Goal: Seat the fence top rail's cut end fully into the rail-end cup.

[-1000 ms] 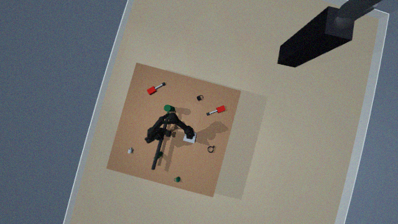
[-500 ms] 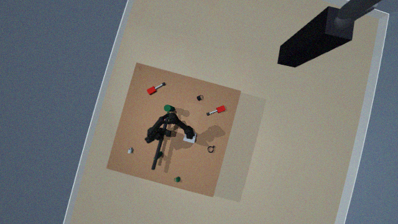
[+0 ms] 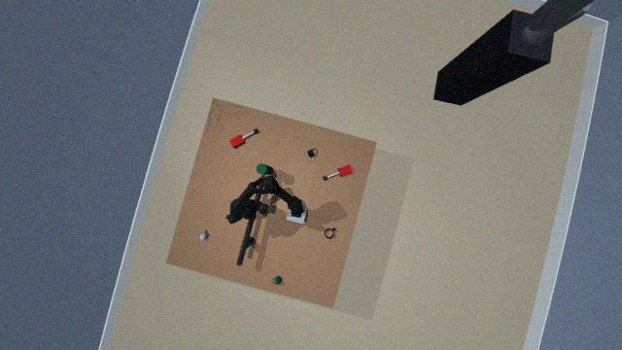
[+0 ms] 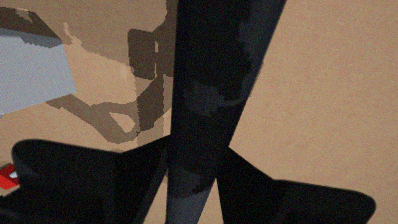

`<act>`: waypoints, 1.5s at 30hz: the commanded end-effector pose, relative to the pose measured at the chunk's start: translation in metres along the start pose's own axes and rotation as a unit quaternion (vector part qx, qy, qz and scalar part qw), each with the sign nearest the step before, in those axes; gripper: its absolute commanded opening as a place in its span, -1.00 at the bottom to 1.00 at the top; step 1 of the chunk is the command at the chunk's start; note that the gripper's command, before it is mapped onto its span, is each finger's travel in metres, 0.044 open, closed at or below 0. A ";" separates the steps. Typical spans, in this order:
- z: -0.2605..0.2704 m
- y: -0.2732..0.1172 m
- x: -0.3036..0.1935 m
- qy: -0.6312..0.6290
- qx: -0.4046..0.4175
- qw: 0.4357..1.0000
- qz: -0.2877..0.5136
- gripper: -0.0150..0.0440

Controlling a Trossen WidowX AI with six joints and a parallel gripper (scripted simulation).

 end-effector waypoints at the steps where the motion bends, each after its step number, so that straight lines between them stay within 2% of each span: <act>1: 0.000 -0.001 -0.001 0.001 0.000 1.000 0.002 -0.49; 45: -0.001 -0.009 -0.006 0.000 0.001 1.000 0.006 -0.49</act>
Point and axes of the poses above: the point midway between the two fingers, 35 mm back from their tips, its own y axis out along the fingers, its own z axis across the jaws, x = y × z, the point moved 7 cm from there along -y, back along the fingers, and after that the axes turned 15 degrees about -y, right-handed, at the moved point
